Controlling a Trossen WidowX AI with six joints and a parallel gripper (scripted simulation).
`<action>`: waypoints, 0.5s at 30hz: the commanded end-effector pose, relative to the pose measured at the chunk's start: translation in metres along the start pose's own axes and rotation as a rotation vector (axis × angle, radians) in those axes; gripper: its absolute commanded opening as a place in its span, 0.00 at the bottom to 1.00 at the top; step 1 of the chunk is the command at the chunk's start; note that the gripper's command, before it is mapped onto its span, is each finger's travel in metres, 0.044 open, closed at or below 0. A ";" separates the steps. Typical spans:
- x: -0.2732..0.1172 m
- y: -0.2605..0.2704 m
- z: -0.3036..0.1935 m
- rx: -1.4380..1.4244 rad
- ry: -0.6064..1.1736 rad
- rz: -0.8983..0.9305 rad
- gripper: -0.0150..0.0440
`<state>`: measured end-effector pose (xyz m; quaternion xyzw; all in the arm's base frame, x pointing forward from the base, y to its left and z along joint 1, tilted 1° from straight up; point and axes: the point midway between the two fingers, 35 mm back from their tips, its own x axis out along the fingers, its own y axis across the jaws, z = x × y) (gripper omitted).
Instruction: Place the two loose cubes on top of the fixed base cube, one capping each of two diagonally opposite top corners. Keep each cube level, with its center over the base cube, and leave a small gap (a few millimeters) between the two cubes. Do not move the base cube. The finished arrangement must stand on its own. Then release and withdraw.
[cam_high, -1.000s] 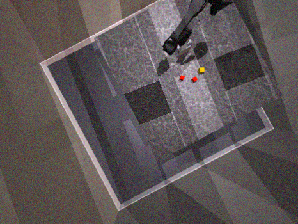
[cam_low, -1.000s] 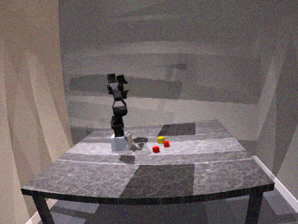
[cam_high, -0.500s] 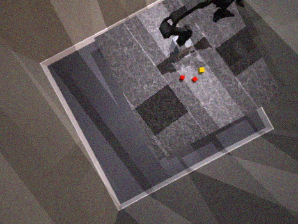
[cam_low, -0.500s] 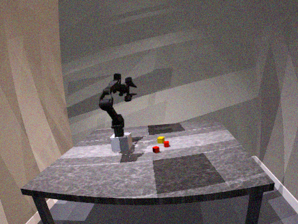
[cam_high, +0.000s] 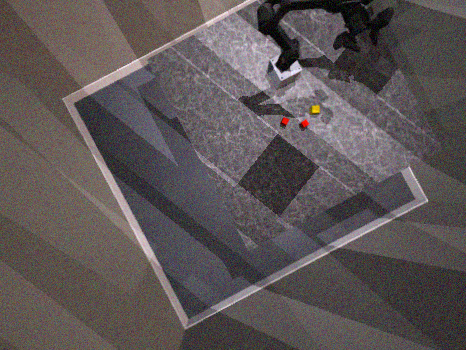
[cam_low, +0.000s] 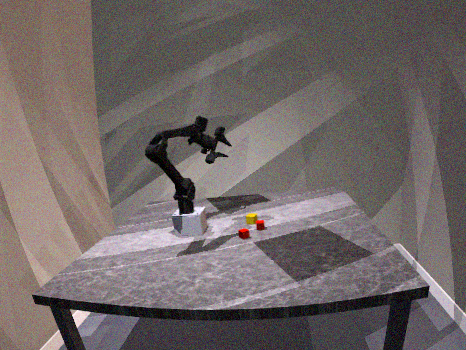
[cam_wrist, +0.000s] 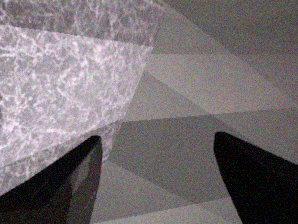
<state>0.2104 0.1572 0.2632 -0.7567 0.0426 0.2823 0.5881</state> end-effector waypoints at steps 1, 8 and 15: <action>0.018 0.009 -0.014 0.041 0.053 0.080 0.70; 0.045 0.028 -0.049 0.145 0.162 0.224 0.70; 0.066 0.053 -0.088 0.277 0.265 0.366 0.70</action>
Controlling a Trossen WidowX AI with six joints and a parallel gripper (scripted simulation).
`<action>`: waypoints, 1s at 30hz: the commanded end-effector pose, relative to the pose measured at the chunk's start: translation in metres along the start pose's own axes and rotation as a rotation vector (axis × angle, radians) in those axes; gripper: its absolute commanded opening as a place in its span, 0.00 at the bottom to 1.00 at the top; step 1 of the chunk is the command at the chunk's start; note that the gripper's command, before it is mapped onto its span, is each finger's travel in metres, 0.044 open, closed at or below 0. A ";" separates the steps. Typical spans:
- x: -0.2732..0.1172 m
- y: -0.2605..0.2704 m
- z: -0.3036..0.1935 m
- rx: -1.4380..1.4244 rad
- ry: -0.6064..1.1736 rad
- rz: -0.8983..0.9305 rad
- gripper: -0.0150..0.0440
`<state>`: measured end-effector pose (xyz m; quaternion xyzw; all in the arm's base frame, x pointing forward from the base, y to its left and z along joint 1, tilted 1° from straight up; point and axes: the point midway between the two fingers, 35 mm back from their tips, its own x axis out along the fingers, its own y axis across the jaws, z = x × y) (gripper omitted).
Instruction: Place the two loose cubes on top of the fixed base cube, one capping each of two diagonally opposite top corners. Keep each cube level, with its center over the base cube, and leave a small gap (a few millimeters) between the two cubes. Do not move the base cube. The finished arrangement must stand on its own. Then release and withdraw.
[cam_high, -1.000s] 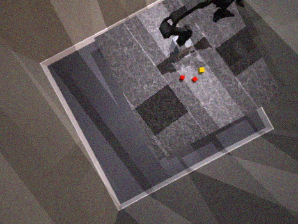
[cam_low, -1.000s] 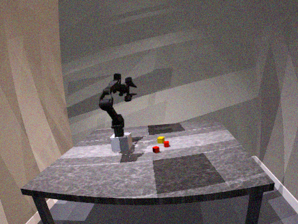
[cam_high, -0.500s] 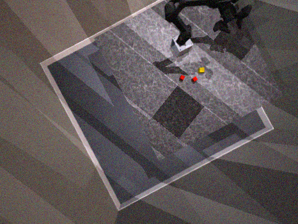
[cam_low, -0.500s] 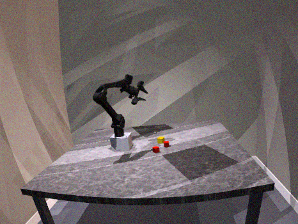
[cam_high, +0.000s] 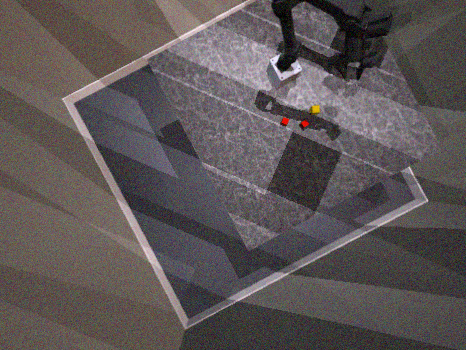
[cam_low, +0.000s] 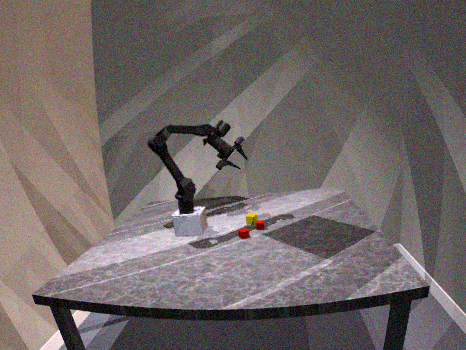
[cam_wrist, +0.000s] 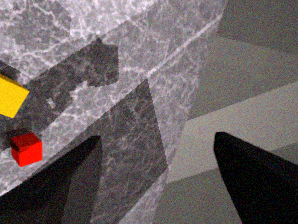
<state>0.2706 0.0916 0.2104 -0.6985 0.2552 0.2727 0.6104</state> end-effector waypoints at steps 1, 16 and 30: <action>0.018 0.007 -0.018 0.071 0.046 0.083 0.70; 0.070 0.048 -0.109 0.442 0.219 0.384 0.70; 0.087 0.111 -0.190 0.882 0.330 0.629 0.70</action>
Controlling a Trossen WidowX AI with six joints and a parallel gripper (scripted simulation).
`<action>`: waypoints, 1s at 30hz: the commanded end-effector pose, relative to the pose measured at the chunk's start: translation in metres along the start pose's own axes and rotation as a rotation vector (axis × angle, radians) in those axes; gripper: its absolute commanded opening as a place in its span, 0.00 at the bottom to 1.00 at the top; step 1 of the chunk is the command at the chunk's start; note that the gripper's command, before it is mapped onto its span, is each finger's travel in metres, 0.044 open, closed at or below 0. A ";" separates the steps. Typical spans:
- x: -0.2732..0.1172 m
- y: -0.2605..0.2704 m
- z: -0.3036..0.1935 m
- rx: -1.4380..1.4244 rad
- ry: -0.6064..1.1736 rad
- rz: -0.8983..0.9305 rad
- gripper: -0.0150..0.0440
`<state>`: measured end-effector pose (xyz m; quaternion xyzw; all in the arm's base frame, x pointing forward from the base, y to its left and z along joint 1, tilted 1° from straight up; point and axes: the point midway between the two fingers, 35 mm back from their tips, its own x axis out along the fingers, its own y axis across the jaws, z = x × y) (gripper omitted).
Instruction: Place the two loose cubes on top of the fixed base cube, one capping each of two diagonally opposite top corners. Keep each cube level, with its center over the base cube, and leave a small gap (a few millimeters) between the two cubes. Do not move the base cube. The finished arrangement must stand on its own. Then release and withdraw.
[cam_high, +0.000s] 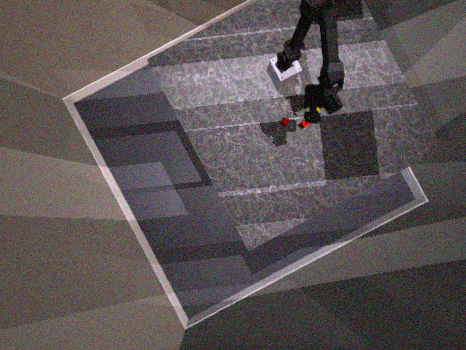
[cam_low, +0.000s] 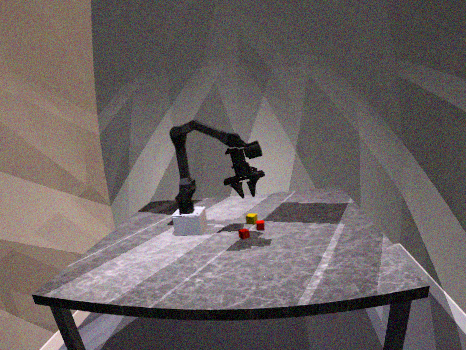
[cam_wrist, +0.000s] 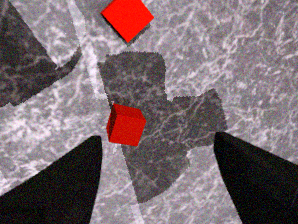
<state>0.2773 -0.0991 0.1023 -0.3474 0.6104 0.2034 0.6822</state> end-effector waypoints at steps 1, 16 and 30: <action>0.015 -0.003 -0.022 0.117 0.015 0.080 0.70; 0.062 -0.002 -0.063 0.336 0.027 0.204 0.70; 0.112 0.011 -0.063 0.336 0.028 0.204 0.70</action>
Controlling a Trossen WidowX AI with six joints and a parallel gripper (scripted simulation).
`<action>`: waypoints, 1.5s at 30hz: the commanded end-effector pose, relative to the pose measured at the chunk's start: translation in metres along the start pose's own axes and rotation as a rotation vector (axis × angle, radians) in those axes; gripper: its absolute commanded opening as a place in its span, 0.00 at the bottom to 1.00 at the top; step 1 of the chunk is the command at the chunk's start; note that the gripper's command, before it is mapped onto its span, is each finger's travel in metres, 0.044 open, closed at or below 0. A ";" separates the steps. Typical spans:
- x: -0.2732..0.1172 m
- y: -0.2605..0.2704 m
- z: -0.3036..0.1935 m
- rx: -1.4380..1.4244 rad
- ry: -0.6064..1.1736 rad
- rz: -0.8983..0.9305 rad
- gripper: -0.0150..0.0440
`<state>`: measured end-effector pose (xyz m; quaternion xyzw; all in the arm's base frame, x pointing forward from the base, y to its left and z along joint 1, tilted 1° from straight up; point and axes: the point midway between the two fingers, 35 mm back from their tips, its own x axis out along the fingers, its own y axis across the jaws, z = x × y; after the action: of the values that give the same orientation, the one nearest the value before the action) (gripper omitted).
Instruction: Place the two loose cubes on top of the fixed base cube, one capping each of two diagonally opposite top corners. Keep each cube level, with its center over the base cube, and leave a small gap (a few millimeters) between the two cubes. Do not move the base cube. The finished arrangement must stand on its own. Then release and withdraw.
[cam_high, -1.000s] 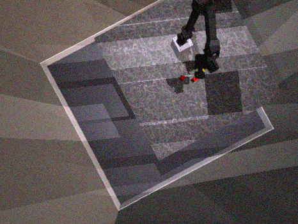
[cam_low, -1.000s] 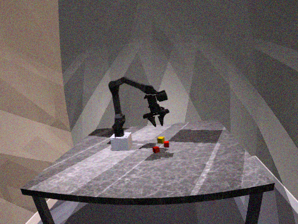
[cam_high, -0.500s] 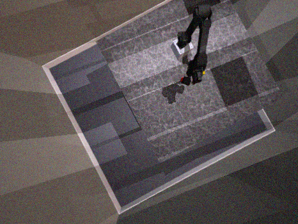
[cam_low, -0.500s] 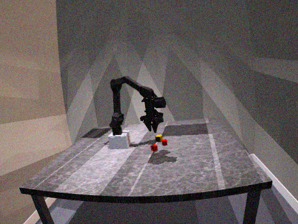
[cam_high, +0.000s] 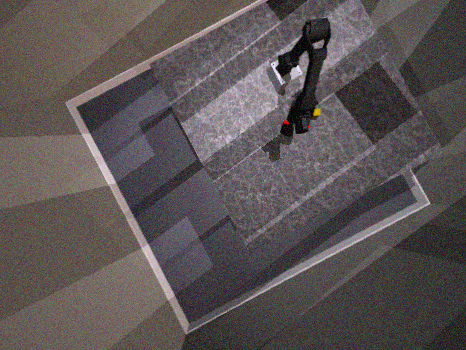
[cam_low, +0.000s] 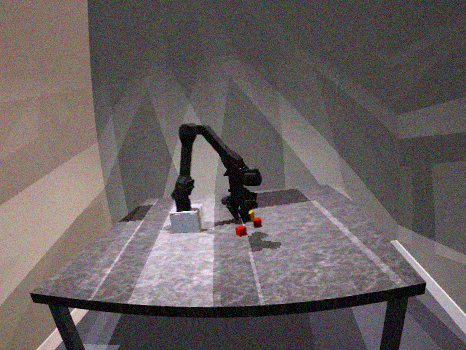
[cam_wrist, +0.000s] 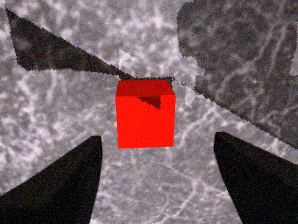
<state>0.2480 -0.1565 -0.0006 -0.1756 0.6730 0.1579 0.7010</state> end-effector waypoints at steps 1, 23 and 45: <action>0.009 0.004 -0.002 0.006 0.006 0.019 0.70; 0.040 0.005 -0.002 0.006 0.006 0.019 0.70; 0.014 0.000 0.001 0.006 0.006 0.018 0.43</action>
<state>0.2468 -0.1554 -0.0247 -0.1675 0.6801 0.1649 0.6944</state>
